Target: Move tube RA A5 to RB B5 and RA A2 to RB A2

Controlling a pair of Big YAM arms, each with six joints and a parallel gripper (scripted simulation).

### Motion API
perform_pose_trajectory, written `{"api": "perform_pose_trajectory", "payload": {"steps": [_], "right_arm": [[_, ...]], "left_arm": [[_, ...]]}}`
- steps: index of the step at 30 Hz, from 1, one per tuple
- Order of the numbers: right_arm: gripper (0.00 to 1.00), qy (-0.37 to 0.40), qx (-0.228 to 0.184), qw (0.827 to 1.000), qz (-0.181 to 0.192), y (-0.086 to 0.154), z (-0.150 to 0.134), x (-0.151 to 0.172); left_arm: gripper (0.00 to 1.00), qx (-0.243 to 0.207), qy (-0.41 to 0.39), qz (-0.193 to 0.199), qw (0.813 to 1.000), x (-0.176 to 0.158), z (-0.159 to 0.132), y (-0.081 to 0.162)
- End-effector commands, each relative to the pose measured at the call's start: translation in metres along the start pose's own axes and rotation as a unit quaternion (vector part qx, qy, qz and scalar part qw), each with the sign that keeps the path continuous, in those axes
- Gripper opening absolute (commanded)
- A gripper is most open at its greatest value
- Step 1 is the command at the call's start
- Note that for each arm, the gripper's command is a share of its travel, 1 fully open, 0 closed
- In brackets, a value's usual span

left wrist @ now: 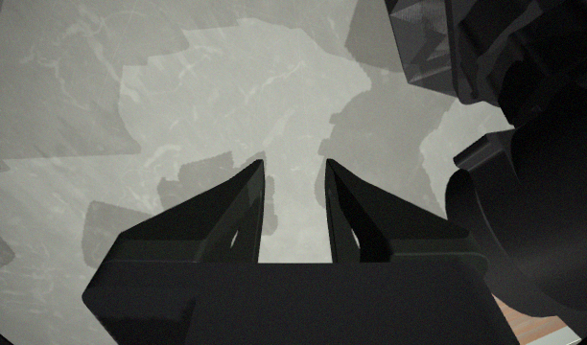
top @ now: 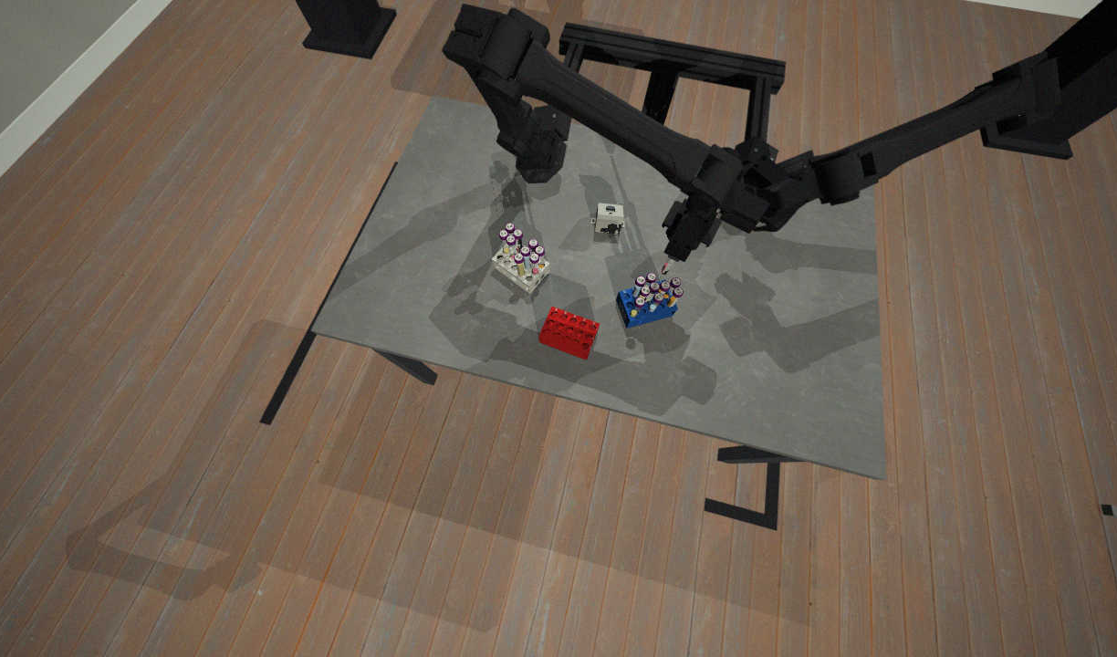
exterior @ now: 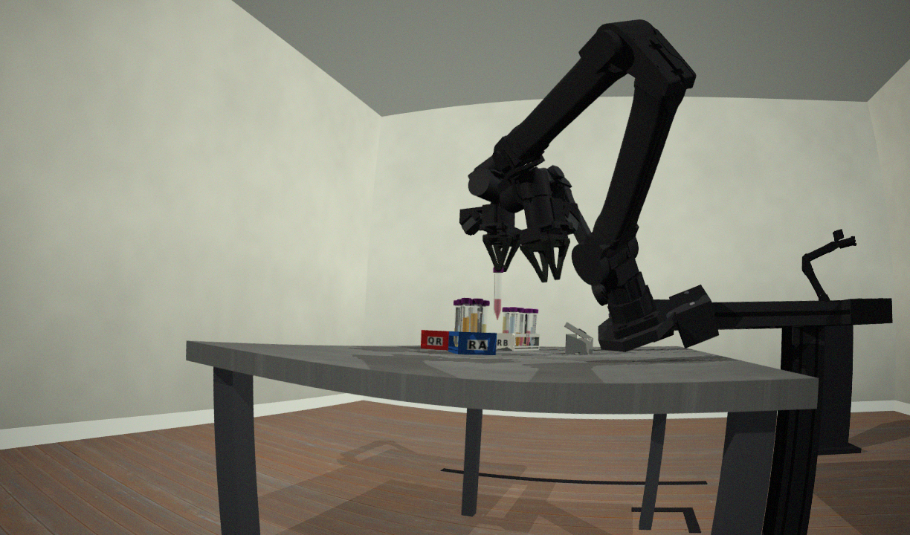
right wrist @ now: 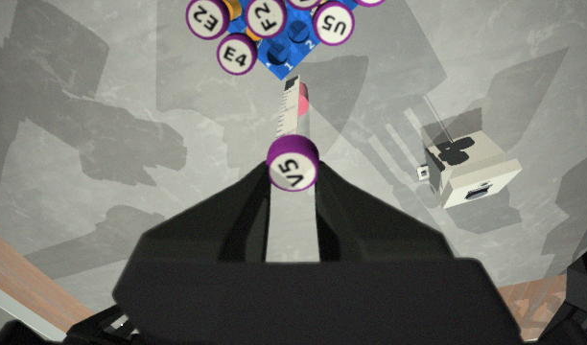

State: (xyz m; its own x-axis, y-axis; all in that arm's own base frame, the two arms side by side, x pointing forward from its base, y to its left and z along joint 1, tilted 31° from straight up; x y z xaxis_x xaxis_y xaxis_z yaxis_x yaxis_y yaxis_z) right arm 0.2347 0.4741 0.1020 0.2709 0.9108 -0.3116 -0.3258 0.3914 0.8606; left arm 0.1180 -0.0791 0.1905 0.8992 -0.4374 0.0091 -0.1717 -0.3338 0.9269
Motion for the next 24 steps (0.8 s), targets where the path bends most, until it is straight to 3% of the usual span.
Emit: {"api": "perform_pose_trajectory", "payload": {"steps": [1, 11, 12, 13, 24], "right_arm": [[0.00, -0.006, 0.001, 1.000, 0.007, 0.0044, 0.0182, 0.0161], [0.00, -0.006, 0.001, 1.000, 0.006, 0.0034, 0.0282, 0.0248], [0.00, -0.005, -0.002, 1.000, 0.012, 0.0083, 0.0188, 0.0198], [0.00, -0.006, 0.001, 1.000, 0.007, 0.0036, 0.0281, 0.0248], [0.00, -0.005, -0.002, 1.000, 0.012, 0.0092, 0.0188, 0.0197]], "left_arm": [[0.30, -0.005, 0.005, 0.012, 1.000, 0.0061, -0.0012, 0.0095], [0.30, -0.005, 0.005, 0.012, 1.000, 0.0061, -0.0012, 0.0095], [0.30, -0.005, 0.005, 0.012, 1.000, 0.0061, -0.0012, 0.0095], [0.30, -0.005, 0.005, 0.012, 1.000, 0.0061, -0.0012, 0.0095], [0.30, -0.005, 0.005, 0.012, 1.000, 0.0061, -0.0012, 0.0095]]}}
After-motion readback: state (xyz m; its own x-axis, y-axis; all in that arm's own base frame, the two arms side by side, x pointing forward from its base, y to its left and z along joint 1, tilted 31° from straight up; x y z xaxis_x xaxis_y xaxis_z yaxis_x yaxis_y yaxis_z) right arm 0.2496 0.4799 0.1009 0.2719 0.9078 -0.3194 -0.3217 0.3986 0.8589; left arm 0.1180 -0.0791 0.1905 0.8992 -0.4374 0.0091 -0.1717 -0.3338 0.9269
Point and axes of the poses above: on each arm, the point where the finger pads meet when closed, its own y axis back along the fingers, its own x axis across the jaws, z = x × y, the point moved 8 cm from there along y, back along the fingers, and after that the axes turned 2 degrees about y, right-handed, at the moved point
